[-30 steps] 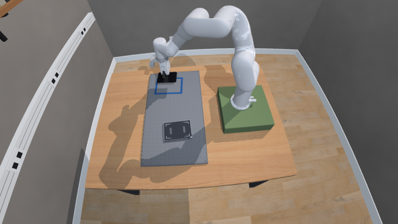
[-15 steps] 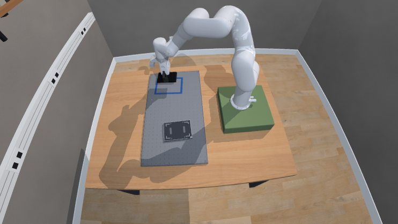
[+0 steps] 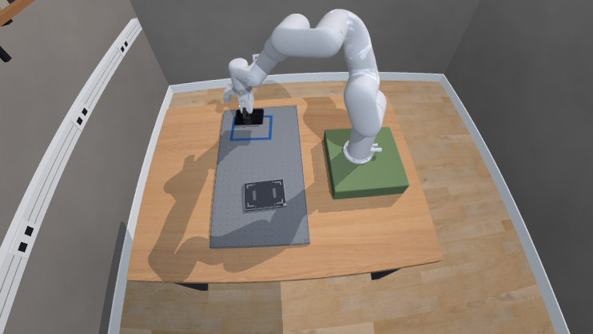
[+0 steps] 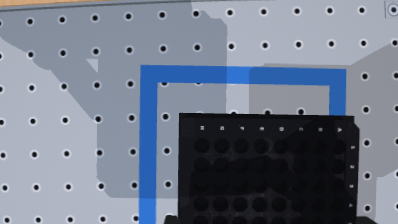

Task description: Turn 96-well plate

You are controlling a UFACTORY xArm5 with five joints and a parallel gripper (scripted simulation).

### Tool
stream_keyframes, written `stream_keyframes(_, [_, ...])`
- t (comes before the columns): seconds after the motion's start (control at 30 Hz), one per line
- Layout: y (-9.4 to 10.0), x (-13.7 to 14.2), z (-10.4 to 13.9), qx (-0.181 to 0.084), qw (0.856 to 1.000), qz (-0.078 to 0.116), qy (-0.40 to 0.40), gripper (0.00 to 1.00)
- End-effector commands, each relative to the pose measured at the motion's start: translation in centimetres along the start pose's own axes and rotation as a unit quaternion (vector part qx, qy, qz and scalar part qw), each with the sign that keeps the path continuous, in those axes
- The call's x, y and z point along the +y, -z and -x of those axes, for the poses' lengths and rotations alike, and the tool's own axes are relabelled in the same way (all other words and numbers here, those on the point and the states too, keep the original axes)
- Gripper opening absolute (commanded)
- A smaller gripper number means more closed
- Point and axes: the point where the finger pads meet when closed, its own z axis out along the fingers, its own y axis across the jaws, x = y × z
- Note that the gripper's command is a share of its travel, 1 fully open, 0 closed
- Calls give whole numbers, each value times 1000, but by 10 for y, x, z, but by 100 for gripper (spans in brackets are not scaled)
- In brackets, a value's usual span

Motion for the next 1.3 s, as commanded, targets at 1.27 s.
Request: stream_keyframes(1.27, [-56,0,-1,2,1000,-1,0,0])
